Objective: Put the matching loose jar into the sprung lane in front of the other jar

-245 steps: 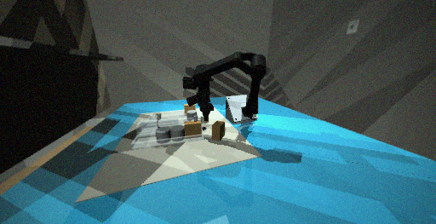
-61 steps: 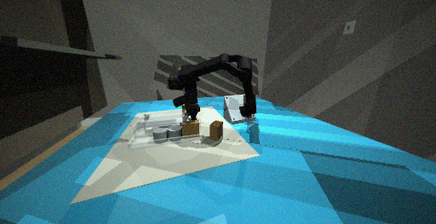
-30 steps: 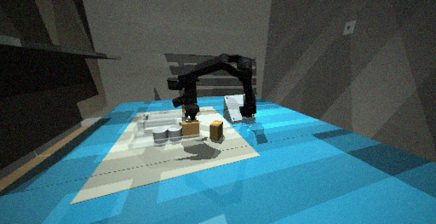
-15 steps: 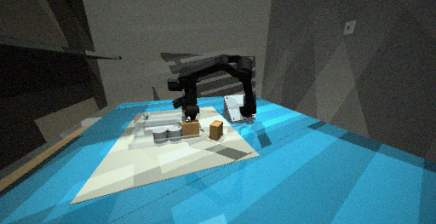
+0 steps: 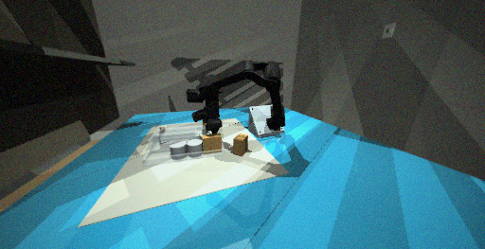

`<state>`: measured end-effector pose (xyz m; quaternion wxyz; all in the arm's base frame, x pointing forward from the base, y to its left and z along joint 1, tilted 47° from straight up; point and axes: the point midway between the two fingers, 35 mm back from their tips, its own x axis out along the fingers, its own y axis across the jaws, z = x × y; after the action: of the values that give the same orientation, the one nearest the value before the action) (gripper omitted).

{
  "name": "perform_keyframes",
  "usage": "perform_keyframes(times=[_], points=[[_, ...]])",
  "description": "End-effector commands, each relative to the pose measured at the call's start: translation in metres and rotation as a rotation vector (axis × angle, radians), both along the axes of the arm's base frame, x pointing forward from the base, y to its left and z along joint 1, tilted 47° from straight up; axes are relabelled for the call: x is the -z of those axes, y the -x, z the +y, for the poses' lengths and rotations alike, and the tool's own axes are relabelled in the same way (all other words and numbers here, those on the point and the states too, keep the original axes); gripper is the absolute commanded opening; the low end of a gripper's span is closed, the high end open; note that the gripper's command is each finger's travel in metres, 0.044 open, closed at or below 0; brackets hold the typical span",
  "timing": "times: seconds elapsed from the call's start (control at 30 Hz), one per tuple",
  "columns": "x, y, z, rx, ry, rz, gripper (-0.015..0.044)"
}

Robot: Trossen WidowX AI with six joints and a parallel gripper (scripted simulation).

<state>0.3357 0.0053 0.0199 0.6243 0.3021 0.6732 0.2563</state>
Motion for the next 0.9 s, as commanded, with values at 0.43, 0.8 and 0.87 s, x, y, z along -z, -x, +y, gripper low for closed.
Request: perform_keyframes(times=[0.43,0.8,0.87], points=[[0.0038,-0.0011,0.0069,0.001,-0.006,-0.011,0.0000],[0.0061,-0.0001,0.0082,0.001,-0.006,-0.011,0.0000],[0.0060,0.0003,0.0083,0.001,-0.006,-0.011,0.0000]])
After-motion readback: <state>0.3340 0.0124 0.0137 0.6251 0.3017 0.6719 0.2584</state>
